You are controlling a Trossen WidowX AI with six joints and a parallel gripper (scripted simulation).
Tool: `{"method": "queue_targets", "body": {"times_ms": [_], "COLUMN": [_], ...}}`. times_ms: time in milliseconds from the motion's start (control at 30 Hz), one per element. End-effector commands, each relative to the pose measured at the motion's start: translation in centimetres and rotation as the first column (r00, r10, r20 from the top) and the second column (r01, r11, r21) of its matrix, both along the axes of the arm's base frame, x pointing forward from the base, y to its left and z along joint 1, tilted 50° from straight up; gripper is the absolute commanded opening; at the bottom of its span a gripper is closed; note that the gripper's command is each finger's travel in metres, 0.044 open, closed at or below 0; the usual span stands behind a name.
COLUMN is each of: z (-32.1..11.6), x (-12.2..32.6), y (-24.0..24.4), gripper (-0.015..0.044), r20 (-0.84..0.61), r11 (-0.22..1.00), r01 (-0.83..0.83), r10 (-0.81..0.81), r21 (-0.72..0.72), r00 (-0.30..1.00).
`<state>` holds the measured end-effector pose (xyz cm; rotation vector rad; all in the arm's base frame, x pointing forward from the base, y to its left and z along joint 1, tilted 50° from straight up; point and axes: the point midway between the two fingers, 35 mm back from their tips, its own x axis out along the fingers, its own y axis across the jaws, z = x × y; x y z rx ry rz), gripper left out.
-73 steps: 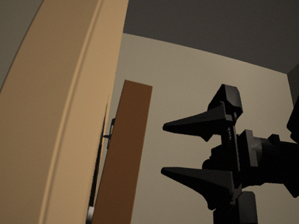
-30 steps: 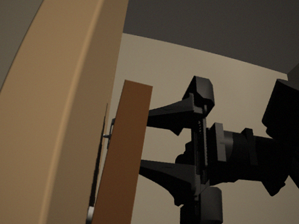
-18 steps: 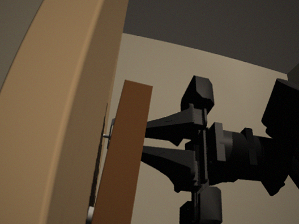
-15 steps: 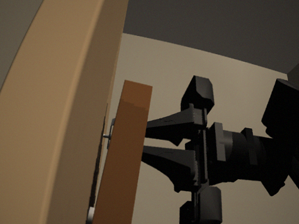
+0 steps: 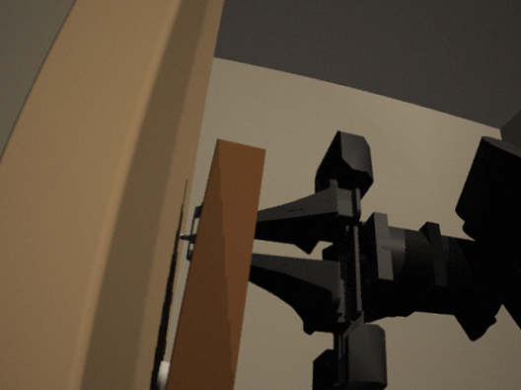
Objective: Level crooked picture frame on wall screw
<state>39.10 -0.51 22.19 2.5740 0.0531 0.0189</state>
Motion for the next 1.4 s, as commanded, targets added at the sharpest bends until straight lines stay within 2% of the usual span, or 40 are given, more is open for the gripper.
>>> {"method": "queue_targets", "body": {"times_ms": [0,1367], "z": [0.09,0.36], "x": [0.01,0.02], "y": [-0.12,-0.55], "gripper": [0.0,0.0], "r20": [0.001,0.001], "r11": [1.0,1.0], "r01": [0.001,0.001], "r10": [-0.001,-0.001], "r21": [0.005,0.004], "r00": [1.0,1.0]}}
